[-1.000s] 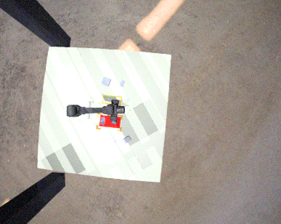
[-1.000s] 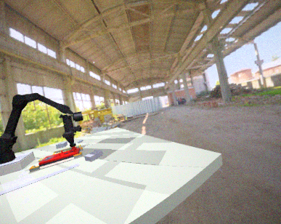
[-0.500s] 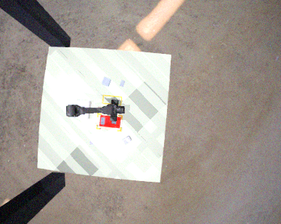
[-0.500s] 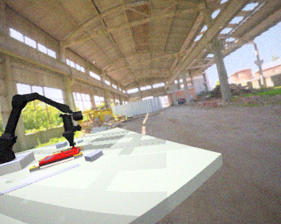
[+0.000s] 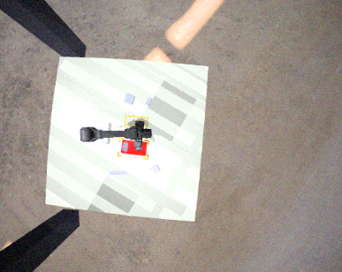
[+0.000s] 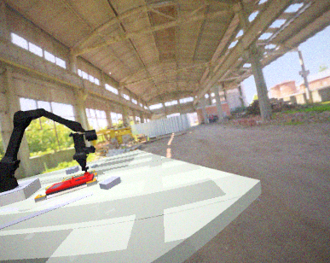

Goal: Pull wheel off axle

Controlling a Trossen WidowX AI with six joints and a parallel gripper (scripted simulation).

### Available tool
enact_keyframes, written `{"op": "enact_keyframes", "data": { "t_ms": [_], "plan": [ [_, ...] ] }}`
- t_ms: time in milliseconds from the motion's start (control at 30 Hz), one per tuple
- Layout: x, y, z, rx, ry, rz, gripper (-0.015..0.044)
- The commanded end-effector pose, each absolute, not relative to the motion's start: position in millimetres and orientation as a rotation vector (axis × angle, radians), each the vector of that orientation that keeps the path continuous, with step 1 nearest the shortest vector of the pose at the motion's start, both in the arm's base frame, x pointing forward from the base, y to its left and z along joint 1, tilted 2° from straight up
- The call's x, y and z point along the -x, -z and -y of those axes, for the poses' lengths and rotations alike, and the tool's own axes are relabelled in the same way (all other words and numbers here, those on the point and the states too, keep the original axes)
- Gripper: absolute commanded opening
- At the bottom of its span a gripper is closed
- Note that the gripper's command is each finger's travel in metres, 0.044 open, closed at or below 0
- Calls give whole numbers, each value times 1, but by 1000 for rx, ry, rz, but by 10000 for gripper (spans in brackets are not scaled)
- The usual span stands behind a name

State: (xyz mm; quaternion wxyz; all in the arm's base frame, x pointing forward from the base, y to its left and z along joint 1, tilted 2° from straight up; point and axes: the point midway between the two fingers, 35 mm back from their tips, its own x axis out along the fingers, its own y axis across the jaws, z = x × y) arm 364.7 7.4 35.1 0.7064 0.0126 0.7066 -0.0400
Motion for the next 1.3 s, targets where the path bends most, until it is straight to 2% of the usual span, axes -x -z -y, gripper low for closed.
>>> {"op": "enact_keyframes", "data": {
  "t_ms": [0,1267],
  "plan": [
    [-366,-38,-8,-29,87,-1565,0],
    [-366,-51,-8,-29,85,-1562,0]
  ]
}}
